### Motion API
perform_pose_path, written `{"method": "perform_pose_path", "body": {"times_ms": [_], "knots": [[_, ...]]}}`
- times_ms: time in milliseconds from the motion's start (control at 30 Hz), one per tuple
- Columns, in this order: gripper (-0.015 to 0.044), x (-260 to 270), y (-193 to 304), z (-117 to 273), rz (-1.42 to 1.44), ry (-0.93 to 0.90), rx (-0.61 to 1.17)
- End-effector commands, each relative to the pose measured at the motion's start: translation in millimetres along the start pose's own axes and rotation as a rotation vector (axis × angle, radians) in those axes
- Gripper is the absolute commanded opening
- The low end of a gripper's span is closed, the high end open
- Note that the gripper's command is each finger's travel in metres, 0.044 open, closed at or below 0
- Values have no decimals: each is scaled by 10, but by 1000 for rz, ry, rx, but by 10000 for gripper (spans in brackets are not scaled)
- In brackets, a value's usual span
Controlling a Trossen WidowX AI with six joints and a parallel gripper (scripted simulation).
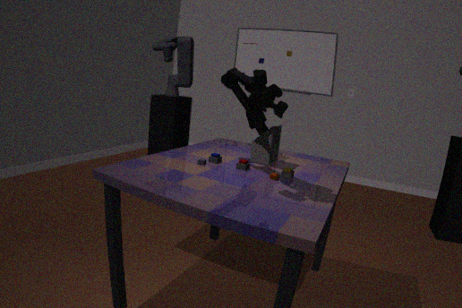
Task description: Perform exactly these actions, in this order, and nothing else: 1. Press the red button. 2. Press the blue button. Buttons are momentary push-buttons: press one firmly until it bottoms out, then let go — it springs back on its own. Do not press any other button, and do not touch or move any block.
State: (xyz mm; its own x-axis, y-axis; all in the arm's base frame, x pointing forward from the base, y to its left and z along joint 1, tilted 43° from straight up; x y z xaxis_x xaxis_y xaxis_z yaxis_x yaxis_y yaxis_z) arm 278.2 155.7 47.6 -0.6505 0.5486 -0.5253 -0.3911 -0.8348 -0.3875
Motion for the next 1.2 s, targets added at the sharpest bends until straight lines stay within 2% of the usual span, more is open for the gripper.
{"method": "perform_pose_path", "body": {"times_ms": [0,433,967,1167], "knots": [[400,-213,762,-118,-457,92,463],[400,-488,1630,249,-921,469,998],[400,-493,1640,257,-926,477,1005],[242,-460,2161,-28,-925,479,1005]]}}
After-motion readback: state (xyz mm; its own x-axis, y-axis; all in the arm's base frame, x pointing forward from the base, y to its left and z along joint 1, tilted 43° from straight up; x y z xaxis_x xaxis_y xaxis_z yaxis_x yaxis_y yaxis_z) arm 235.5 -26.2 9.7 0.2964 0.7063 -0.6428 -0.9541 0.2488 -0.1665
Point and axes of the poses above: the point midway between the two fingers, 35 mm back from their tips, its own z axis back along the fingers, its own x axis across the jaws, y = z × x, the point moved 1 cm from there along z, back along the fingers, and after that the axes turned 12 degrees about -z, right-handed, at the moved point
